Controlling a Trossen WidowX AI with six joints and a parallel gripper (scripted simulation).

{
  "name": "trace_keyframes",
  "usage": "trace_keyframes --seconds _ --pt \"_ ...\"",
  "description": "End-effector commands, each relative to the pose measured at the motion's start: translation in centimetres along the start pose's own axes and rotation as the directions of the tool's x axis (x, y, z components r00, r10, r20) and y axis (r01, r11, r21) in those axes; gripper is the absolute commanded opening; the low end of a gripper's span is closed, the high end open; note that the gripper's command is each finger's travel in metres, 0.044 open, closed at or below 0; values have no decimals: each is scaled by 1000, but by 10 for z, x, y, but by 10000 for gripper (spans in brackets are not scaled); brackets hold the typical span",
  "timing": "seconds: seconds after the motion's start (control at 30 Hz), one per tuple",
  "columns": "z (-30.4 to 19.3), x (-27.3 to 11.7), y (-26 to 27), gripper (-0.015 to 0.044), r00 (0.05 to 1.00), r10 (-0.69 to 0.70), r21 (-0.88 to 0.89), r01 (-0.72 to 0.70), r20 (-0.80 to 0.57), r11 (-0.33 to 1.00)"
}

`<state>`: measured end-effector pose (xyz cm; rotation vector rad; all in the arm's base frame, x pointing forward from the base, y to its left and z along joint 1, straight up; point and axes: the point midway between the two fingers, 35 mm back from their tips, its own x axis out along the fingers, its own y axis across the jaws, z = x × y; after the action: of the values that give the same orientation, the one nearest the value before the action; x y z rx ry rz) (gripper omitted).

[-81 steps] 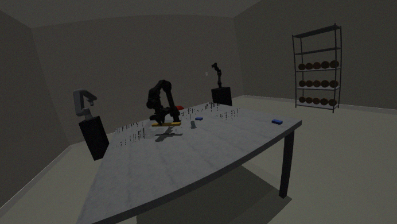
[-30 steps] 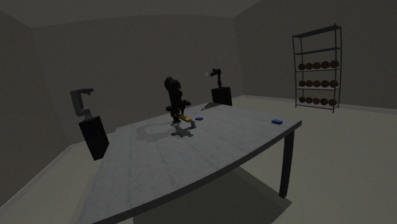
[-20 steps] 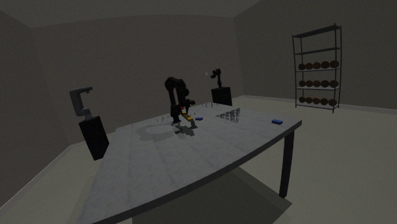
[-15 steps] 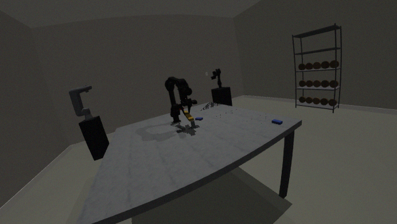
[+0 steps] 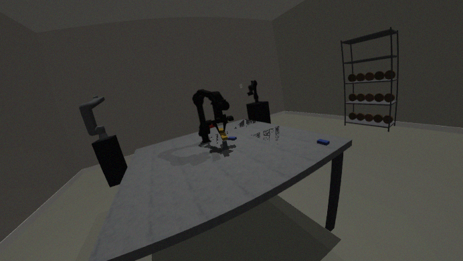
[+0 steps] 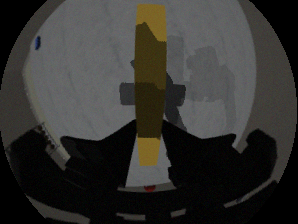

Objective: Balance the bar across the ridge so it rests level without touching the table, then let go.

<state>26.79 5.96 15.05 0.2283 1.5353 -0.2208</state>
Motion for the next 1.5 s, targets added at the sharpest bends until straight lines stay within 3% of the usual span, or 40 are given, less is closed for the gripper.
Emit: trace_keyframes --seconds 0.0,0.67,1.47 --pt "-1 6 2 0 1000 3 7 -3 -3 1000" --pt "-1 39 3 0 1000 3 7 -3 -3 1000" --pt "-1 40 3 0 1000 3 7 -3 -3 1000"
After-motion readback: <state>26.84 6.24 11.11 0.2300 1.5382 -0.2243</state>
